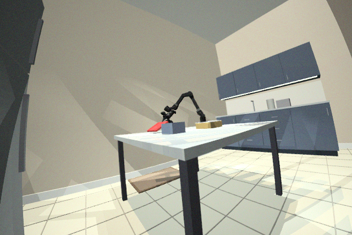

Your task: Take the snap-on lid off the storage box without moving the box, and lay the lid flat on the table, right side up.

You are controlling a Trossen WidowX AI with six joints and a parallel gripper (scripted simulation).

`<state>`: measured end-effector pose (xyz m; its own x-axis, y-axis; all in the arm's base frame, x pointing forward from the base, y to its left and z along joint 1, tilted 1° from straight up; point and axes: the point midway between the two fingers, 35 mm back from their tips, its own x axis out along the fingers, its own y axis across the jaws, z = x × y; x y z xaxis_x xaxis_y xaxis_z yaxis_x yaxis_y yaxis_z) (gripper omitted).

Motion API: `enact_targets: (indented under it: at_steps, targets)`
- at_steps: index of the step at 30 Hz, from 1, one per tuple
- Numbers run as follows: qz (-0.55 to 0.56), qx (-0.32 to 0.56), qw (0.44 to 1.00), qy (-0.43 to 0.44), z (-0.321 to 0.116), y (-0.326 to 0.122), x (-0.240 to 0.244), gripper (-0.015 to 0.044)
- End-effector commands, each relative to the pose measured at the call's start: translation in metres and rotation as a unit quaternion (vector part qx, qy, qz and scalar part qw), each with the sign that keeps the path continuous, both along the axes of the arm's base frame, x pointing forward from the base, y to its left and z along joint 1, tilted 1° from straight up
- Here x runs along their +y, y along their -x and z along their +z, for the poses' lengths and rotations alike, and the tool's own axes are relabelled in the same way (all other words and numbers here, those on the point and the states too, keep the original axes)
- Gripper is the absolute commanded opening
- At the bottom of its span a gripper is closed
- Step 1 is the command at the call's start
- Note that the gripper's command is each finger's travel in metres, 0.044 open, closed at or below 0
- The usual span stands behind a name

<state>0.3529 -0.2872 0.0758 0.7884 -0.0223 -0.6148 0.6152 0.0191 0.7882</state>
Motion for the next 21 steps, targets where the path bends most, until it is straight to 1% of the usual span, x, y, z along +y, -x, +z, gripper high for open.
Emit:
enact_targets:
  at_steps: [1,21]
  targets:
    - [0.000,-0.001,1.000,-0.003,-0.005,0.000,0.001,0.0000]
    - [0.000,-0.001,1.000,-0.003,-0.021,-0.001,0.000,0.0000]
